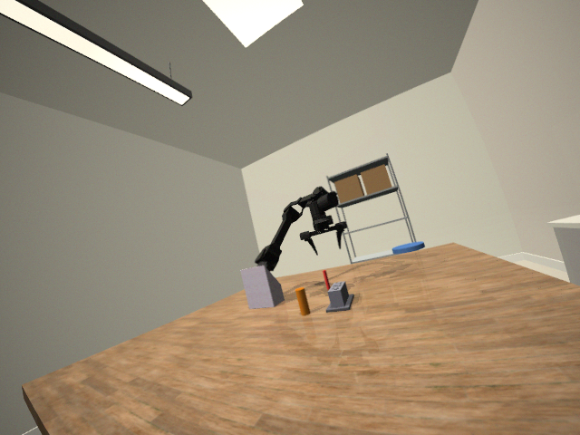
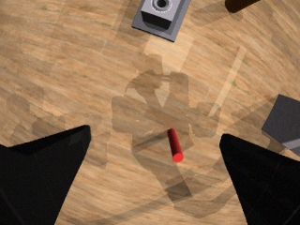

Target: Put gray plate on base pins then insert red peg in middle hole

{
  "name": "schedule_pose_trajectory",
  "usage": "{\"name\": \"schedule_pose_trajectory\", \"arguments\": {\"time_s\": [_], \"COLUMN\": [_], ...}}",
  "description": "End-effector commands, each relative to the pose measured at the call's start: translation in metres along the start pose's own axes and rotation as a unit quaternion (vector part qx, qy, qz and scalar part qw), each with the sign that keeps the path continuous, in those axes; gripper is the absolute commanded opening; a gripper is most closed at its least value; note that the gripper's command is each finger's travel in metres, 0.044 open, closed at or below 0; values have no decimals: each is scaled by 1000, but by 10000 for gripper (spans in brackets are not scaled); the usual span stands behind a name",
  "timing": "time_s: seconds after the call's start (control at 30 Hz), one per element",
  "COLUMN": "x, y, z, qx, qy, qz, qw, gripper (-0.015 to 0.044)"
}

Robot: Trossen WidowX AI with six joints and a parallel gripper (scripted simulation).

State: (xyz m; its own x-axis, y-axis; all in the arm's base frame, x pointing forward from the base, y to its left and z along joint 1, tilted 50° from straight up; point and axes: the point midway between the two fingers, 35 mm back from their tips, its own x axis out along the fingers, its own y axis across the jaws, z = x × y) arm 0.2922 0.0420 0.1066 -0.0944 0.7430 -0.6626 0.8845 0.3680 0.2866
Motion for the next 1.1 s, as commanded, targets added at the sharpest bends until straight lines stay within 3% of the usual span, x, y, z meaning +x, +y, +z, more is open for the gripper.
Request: {"name": "schedule_pose_trajectory", "arguments": {"time_s": [0.0, 0.13, 0.3, 0.43, 1.07], "x": [6, 10, 12, 42, 73], "y": [-17, -31, -36, -36, -35], "z": [-42, -71, -65, -66, -66], "qx": [-37, -69, -69, -69, -69], "qy": [10, 12, 12, 13, 12], "qz": [-3, -3, -3, -2, -3], "qw": [999, 998, 998, 998, 998], "gripper": [440, 440, 440, 440, 440]}}
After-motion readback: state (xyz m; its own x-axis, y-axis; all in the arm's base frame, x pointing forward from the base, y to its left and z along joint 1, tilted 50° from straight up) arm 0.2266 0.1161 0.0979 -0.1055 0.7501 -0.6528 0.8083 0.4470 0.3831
